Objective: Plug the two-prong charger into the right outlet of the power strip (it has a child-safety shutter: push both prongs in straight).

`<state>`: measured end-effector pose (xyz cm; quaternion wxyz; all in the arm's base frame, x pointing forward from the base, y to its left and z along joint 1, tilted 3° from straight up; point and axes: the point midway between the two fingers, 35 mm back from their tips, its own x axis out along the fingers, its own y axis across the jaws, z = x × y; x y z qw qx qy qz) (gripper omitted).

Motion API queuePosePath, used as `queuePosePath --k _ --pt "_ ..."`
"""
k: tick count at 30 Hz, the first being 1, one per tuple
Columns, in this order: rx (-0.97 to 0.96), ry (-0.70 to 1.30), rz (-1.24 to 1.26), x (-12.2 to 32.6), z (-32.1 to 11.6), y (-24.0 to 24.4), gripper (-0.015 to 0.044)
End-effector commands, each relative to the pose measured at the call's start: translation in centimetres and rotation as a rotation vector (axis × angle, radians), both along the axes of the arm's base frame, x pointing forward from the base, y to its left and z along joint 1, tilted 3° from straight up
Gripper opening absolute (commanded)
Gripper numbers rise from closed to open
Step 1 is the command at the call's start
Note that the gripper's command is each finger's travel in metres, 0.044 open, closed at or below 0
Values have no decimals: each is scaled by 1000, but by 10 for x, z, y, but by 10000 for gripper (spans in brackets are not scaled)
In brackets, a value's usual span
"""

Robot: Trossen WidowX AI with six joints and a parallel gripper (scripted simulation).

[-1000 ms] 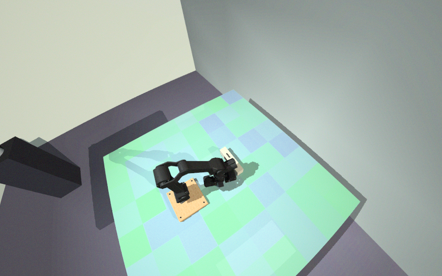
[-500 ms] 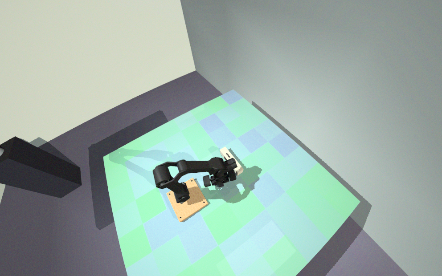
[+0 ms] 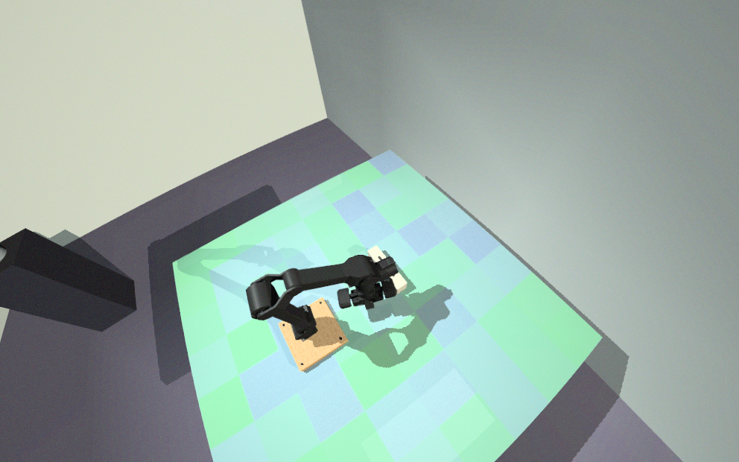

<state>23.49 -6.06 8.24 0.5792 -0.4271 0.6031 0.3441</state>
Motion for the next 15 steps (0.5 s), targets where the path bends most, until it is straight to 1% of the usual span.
queuePosePath --k 1,15 --pt "5 -2 -28 0 1 1 0" --pt "22 -16 -210 4 -6 8 0"
